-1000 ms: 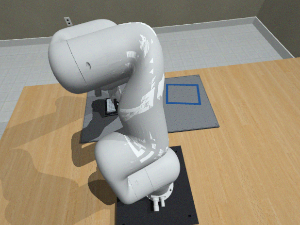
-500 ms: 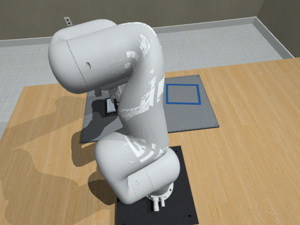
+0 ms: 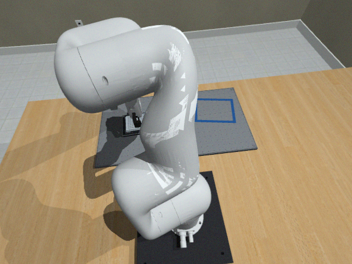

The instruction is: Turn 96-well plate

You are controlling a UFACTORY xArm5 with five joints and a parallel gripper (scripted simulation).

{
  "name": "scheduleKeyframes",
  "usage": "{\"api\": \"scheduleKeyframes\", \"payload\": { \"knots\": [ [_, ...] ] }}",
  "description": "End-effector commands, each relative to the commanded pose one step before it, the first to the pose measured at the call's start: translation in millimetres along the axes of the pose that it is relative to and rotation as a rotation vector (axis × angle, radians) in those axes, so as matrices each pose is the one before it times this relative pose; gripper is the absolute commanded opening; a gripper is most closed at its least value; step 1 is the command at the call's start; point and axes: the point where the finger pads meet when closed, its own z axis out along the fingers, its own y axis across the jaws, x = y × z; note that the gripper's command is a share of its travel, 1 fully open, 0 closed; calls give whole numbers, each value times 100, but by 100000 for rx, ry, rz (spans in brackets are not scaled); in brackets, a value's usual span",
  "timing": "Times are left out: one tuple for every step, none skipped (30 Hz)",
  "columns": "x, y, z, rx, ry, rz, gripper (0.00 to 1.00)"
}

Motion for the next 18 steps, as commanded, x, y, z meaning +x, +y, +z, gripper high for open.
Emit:
{"api": "scheduleKeyframes", "payload": {
  "knots": [
    [13,58,-1008,-56,370,1,100],
    [0,1,-267,-1,0,0,100],
    [0,1,-267,-1,0,0,100],
    [0,1,-267,-1,0,0,100],
    [0,1,-267,-1,0,0,100],
    [0,1,-267,-1,0,0,100],
    [0,1,-267,-1,0,0,100],
    [0,1,-267,-1,0,0,100],
    [0,1,-267,-1,0,0,100],
    [0,1,-267,-1,0,0,100],
    [0,1,-267,-1,0,0,100],
    [0,1,-267,-1,0,0,100],
    [0,1,-267,-1,0,0,100],
    [0,1,-267,-1,0,0,100],
    [0,0,0,0,0,0,100],
    [0,0,0,0,0,0,100],
    [0,1,-267,-1,0,0,100],
    [0,1,-267,-1,0,0,100]
  ]
}}
